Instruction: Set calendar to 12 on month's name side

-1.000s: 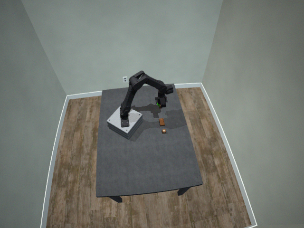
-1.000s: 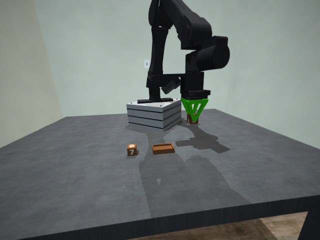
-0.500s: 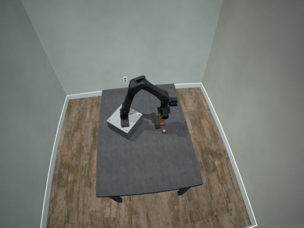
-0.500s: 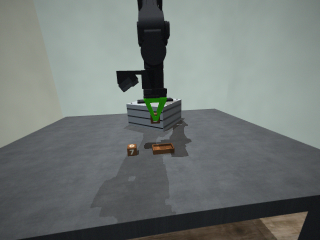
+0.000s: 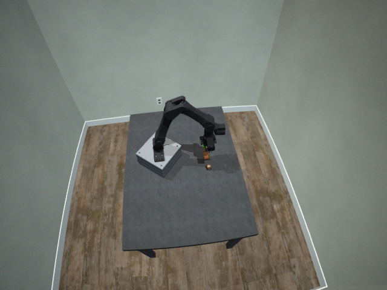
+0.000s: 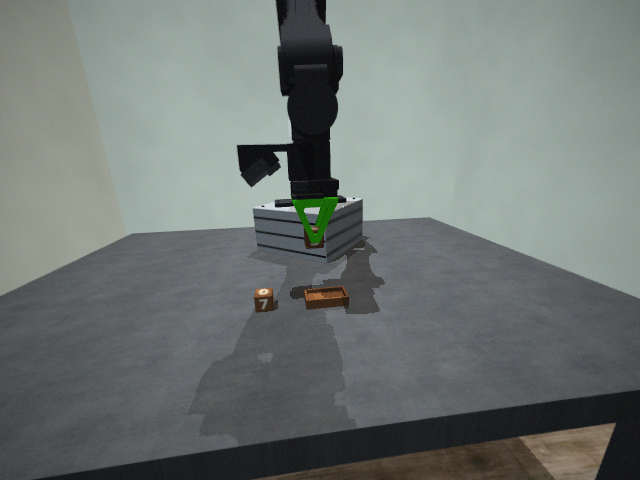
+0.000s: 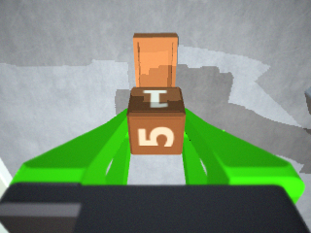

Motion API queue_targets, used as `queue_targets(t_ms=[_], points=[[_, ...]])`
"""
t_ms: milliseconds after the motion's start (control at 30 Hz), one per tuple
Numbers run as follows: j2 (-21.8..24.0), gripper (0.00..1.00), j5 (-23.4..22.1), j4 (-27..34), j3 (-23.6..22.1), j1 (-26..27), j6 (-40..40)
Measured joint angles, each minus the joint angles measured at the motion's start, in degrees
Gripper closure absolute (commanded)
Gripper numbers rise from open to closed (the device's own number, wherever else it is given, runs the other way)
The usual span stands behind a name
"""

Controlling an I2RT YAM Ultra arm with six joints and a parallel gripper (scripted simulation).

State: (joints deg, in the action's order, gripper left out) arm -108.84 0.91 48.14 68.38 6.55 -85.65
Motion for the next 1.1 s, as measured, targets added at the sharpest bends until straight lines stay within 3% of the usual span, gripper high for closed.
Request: queue_targets(t_ms=[267, 667, 1100], points=[[-1.1, 0.74, 0.0, -1.9, -1.2, 0.0, 0.1], [-6.2, 0.74, 0.0, -8.8, -4.5, 0.2, 0.2], [-7.8, 0.74, 0.0, -12.8, -5.2, 0.2, 0.2]])
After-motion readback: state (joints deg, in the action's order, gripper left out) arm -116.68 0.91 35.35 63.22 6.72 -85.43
